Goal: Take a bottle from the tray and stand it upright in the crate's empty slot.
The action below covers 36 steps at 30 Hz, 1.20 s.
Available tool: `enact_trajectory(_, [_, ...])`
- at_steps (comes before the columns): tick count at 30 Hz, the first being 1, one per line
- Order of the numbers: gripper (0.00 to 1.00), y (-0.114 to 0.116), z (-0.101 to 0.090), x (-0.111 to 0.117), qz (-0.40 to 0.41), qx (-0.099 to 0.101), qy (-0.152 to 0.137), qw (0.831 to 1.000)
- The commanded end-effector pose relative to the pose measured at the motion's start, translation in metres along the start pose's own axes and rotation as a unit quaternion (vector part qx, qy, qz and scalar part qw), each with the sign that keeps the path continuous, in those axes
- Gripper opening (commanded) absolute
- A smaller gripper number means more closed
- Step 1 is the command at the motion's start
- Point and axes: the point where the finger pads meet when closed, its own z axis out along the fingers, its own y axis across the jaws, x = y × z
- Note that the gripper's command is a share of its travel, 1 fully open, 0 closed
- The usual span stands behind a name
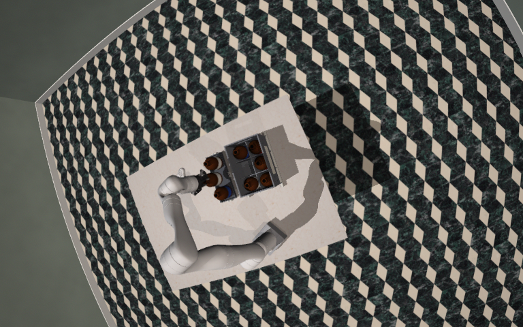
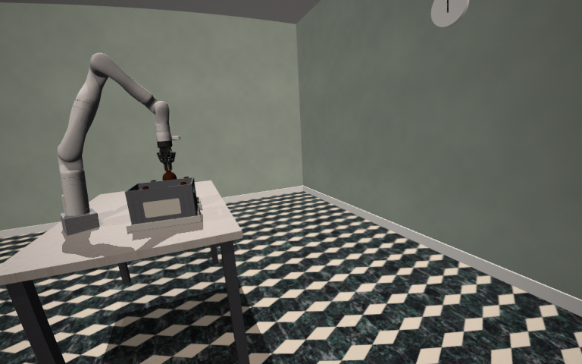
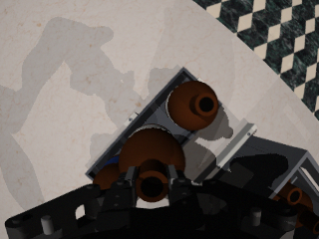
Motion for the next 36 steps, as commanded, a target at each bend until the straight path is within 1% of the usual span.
enact_trajectory(1, [0.0,0.0004,-0.0042,0.0015,0.0,-0.001,0.003,1.0])
enact_trajectory(13, [0.0,0.0004,-0.0086,0.0014,0.0,-0.001,0.003,1.0])
enact_trajectory(36, [0.0,0.0004,-0.0089,0.0014,0.0,-0.001,0.003,1.0])
